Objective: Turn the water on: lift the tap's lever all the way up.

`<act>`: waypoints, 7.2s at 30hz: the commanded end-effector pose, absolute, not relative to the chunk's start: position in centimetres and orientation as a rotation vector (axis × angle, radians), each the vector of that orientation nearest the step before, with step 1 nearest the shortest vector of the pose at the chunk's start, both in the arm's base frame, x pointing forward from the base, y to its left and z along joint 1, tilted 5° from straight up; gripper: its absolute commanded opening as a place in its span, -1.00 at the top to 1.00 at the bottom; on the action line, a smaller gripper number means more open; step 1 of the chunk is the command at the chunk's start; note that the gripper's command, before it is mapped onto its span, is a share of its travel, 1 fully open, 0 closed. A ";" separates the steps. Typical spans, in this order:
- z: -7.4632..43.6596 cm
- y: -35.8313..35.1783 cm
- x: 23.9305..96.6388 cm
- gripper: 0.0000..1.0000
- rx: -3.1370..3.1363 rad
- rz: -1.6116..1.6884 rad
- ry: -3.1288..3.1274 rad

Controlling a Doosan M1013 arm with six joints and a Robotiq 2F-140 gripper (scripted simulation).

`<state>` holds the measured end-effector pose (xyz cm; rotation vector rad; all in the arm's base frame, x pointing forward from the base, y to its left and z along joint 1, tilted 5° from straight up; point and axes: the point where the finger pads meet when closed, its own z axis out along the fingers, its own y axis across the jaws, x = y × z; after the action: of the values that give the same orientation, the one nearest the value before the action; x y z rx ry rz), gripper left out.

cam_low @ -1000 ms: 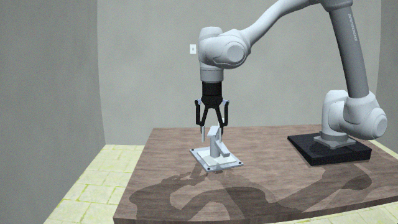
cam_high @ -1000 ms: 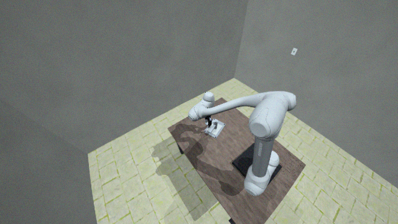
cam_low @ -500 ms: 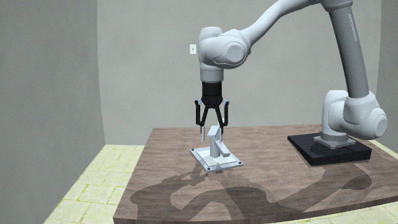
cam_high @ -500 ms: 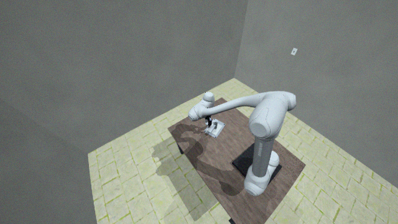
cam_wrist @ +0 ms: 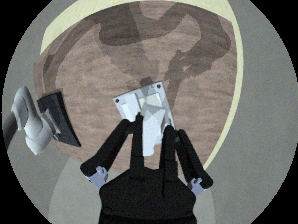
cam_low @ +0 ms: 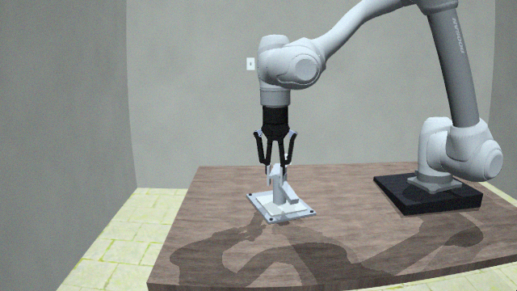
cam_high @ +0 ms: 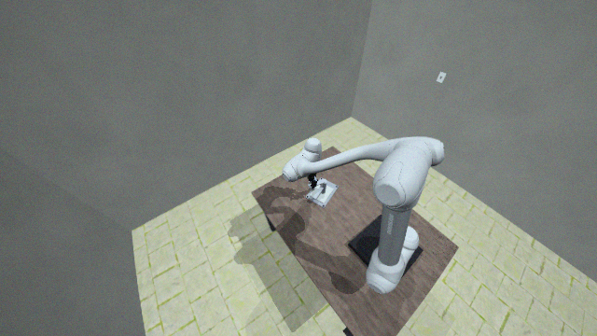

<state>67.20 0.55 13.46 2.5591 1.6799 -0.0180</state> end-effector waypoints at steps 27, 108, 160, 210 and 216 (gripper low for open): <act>13.5 0.6 67.2 1.00 2.559 -0.018 1.680; 17.3 -0.4 66.5 1.00 2.559 -0.018 1.680; 17.4 -0.4 66.5 1.00 2.559 -0.018 1.680; 17.4 -0.4 66.5 0.16 2.559 -0.018 1.680; 17.4 -0.4 66.5 0.16 2.559 -0.018 1.680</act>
<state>66.51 -0.45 17.35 2.5591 1.6800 -0.0181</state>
